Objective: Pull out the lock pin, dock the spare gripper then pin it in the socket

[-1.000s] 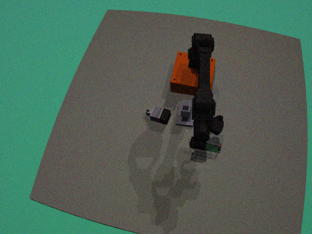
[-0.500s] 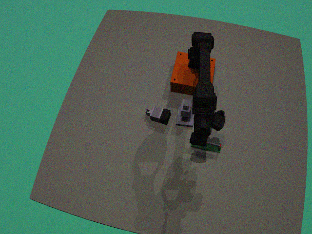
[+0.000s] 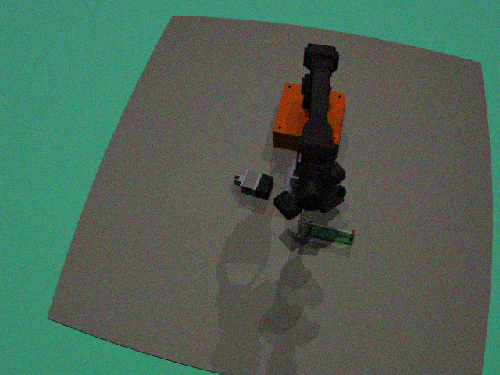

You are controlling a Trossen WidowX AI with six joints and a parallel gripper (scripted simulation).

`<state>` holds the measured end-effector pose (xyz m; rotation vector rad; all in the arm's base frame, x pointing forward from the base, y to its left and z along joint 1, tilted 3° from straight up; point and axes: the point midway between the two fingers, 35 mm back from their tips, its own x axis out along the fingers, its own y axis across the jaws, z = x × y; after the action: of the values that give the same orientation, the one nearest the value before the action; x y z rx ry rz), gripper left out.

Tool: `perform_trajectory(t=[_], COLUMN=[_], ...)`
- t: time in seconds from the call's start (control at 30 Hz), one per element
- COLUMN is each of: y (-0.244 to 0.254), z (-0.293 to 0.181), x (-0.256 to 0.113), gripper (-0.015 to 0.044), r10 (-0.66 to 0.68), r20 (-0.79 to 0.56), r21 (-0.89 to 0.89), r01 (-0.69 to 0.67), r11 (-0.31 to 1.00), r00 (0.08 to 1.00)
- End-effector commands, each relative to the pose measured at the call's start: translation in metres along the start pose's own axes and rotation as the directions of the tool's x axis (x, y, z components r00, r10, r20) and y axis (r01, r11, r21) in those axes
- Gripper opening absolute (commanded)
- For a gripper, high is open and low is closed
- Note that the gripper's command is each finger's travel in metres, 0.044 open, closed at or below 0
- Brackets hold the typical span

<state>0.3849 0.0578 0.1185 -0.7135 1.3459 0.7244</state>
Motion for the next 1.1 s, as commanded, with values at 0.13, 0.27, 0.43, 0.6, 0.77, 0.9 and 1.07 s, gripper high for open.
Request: perform_trajectory(t=[0.13, 0.27, 0.43, 0.6, 0.77, 0.9, 1.07], y=[-0.024, -0.027, -0.028, -0.028, -0.030, -0.030, -0.030], z=[-0.084, -0.110, -0.134, -0.159, -0.183, -0.194, -0.194], x=[0.011, 0.014, 0.016, 0.017, 0.019, 0.019, 0.019], gripper=[0.0440, 0.0440, 0.0440, 0.0440, 0.0440, 0.0440, 0.0440], r10=[-0.133, -0.161, -0.184, -0.202, -0.217, -0.222, -0.222], r20=[-0.189, -0.250, -0.307, -0.367, -0.430, -0.461, -0.461], r21=[0.867, 0.956, 0.942, 0.838, 0.652, 0.524, 0.524], r01=[0.228, 0.270, 0.271, 0.228, 0.135, 0.061, 0.061], r11=[0.443, 0.117, -0.197, -0.496, -0.747, -0.849, -0.849], r00=[0.973, 0.955, 0.934, 0.908, 0.876, 0.859, 0.859])
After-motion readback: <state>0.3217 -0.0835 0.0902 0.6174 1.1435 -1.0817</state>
